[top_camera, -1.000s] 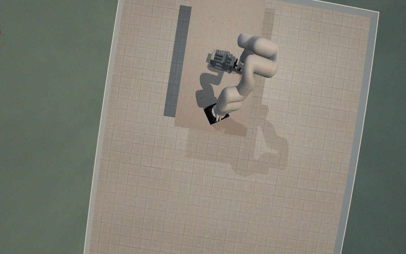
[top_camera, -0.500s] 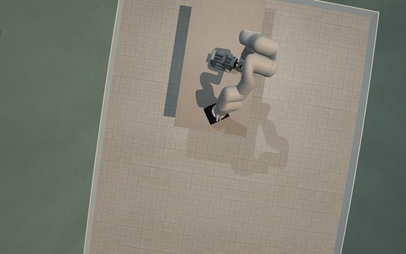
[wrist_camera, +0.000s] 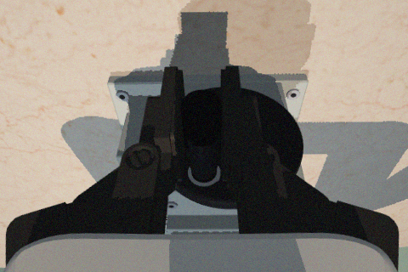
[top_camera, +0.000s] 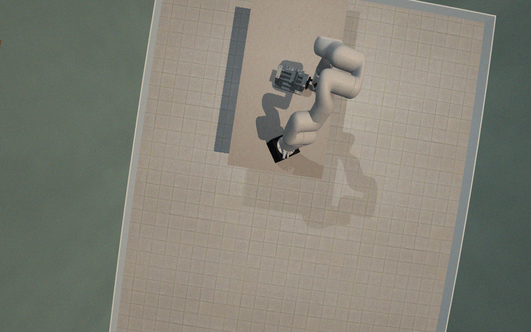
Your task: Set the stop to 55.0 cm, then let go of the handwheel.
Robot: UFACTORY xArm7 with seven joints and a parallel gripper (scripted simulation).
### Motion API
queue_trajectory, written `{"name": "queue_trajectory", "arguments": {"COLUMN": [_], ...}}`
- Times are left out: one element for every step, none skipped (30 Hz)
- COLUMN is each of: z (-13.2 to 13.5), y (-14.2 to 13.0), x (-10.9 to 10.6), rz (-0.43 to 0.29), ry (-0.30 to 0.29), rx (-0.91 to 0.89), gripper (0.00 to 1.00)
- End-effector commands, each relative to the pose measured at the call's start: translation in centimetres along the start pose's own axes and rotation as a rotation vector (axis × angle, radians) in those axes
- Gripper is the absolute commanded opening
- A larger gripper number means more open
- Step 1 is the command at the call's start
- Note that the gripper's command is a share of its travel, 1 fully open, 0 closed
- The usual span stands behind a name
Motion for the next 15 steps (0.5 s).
{"name": "queue_trajectory", "arguments": {"z": [-0.2, -0.3, -0.4, -0.4, -0.5, -0.6, -0.7, -0.8, -0.8, -0.9, -1.0, -1.0, -1.1, -1.1, -1.2], "y": [-0.1, -0.1, -0.1, -0.1, -0.1, -0.1, -0.2, -0.2, -0.2, -0.2, -0.2, -0.2, -0.2, -0.2, -0.3], "x": [0.1, 0.1, 0.2, 0.3, 0.3, 0.4, 0.5, 0.6, 0.7, 0.8, 0.9, 1.0, 1.1, 1.1, 1.2], "rz": [0.0, 0.0, 0.0, 0.0, 0.0, 0.0, 0.0, 0.0, 0.0, 0.0, 0.0, 0.0, 0.0, 0.0, 0.0], "ry": [-0.002, -0.002, -0.002, -0.002, -0.002, -0.002, -0.002, -0.002, -0.002, -0.002, -0.002, -0.002, -0.002, -0.002, -0.002], "rx": [0.0, 0.0, 0.0, 0.0, 0.0, 0.0, 0.0, 0.0, 0.0, 0.0, 0.0, 0.0, 0.0, 0.0, 0.0], "gripper": [0.06, 0.06, 0.06, 0.06, 0.06, 0.06, 0.06, 0.06, 0.06, 0.06, 0.06, 0.06, 0.06, 0.06, 0.06]}}
Point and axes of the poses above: the point where the finger pads meet when closed, its own x axis out along the fingers, its own z axis across the jaws, y = z × x, the point moved 4 cm from there along -x, back along the fingers, and after that the axes turned 11 degrees about x, right-handed, at the moved point
